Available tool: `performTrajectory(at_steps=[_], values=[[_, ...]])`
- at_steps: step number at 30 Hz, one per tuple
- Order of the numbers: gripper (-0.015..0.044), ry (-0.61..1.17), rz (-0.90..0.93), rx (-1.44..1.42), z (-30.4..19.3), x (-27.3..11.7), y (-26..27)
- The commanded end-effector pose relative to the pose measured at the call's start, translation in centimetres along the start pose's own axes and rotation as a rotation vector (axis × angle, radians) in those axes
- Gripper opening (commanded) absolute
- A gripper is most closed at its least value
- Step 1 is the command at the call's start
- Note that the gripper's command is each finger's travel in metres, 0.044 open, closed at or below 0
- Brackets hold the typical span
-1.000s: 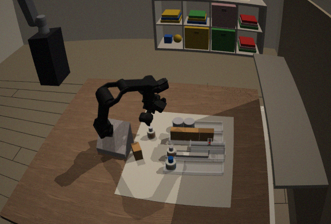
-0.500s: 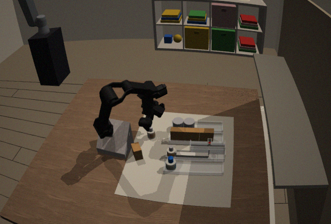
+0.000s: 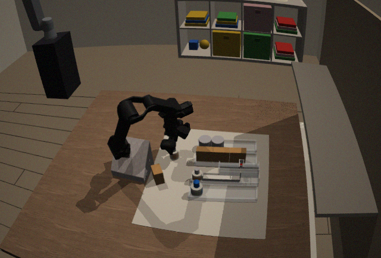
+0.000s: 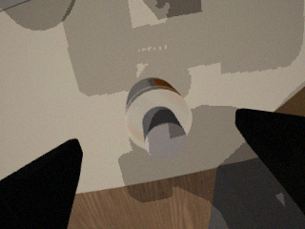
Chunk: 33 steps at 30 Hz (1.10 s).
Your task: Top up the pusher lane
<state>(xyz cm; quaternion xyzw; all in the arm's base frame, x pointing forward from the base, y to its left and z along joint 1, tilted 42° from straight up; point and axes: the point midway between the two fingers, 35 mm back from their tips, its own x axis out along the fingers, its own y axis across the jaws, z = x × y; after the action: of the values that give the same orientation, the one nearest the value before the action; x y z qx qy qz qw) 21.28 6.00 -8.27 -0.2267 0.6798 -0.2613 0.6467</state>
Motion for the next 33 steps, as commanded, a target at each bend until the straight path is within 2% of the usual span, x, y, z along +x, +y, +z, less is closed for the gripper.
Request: performTrajectory(at_steps=[1,19,29,33], values=[[0.044,0.002,-0.006,-0.005,-0.1,0.8,-0.1],[0.044,0.002,-0.007,-0.005,-0.2,3.5,-0.2],[0.0177,0.002,-0.007,-0.005,-0.2,3.5,-0.2],[0.0151,0.002,-0.007,-0.005,-0.2,3.5,-0.2]])
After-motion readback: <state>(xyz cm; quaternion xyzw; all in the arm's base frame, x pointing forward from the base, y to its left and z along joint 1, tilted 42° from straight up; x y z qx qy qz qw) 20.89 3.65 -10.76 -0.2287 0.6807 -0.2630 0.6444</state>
